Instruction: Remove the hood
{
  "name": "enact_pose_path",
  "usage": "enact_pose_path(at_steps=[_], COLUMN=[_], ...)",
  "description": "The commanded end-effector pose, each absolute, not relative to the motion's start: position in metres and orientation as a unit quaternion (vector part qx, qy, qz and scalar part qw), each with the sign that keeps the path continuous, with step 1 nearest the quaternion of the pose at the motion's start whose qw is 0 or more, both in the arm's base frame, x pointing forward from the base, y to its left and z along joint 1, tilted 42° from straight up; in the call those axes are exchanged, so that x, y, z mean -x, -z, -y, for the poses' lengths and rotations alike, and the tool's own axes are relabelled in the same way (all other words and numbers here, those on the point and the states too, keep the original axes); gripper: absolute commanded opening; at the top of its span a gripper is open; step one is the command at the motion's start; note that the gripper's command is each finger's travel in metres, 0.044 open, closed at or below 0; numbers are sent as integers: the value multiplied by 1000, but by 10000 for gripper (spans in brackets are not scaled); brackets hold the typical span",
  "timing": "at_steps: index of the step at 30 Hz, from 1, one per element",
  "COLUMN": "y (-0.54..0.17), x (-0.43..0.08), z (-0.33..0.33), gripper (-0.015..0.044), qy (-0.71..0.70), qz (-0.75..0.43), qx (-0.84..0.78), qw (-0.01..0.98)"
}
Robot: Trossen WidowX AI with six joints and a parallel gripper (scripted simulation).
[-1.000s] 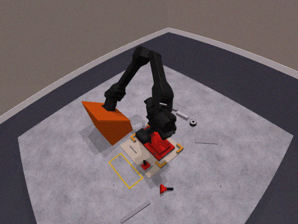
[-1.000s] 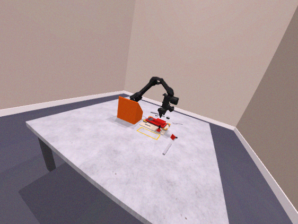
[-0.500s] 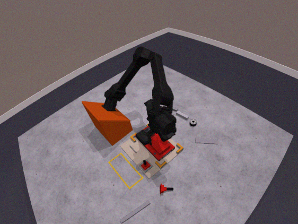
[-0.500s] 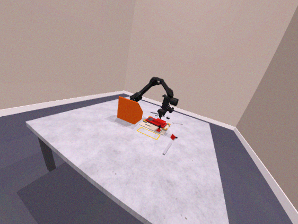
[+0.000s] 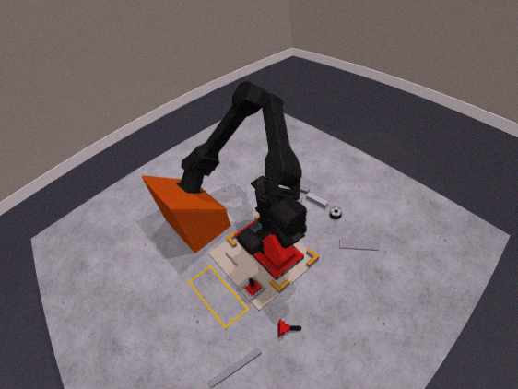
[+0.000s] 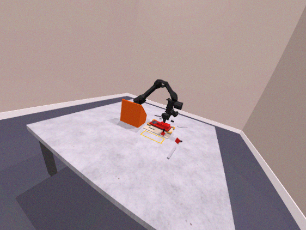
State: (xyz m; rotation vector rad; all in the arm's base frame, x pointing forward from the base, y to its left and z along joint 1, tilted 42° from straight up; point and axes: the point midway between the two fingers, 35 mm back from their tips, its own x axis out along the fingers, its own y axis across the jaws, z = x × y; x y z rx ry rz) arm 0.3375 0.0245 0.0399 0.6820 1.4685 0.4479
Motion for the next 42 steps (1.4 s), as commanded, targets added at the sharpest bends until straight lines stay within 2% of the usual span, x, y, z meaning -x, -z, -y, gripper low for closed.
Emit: enact_pose_path(at_steps=[1,42], y=[-37,-19], x=[-337,-337], z=[-27,-44], gripper=[440,440], qy=[-198,-199], qz=[-650,-650], qx=[-305,-306], qw=[667,666])
